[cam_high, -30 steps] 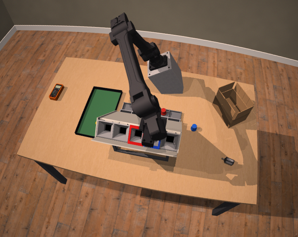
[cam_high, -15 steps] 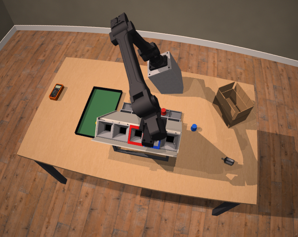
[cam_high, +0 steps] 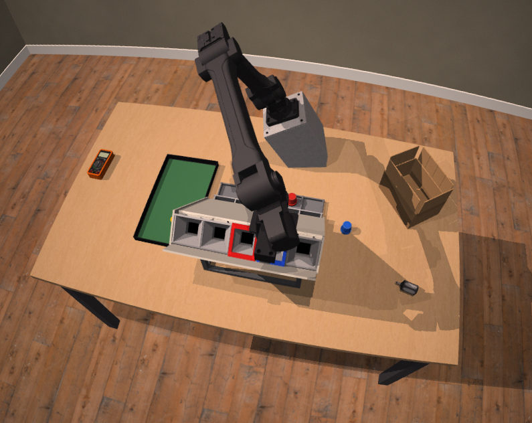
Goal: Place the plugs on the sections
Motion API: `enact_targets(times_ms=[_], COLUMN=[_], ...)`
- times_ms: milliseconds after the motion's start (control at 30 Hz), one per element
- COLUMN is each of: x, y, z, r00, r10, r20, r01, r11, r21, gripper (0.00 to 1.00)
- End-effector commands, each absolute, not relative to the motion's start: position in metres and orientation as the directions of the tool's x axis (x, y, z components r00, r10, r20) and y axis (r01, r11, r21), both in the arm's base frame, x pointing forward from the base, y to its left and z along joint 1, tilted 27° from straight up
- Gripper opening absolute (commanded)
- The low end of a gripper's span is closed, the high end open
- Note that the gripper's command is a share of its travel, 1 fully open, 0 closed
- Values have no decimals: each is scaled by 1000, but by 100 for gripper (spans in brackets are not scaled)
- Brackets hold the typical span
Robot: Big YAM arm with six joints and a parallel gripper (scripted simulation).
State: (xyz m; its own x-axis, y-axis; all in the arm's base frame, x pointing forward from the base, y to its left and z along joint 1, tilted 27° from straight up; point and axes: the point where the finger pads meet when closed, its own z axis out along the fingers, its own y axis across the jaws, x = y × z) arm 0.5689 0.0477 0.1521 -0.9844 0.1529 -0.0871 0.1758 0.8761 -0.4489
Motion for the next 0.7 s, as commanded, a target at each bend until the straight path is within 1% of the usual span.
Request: enact_targets(times_ms=[0,667], x=[574,577], y=[49,49], z=[171,174], r00=[-981,-980], r10=[141,142], r20=[-134,-140], r01=[186,189], r11=[883,884], r21=[-431,-429], gripper=[0,0])
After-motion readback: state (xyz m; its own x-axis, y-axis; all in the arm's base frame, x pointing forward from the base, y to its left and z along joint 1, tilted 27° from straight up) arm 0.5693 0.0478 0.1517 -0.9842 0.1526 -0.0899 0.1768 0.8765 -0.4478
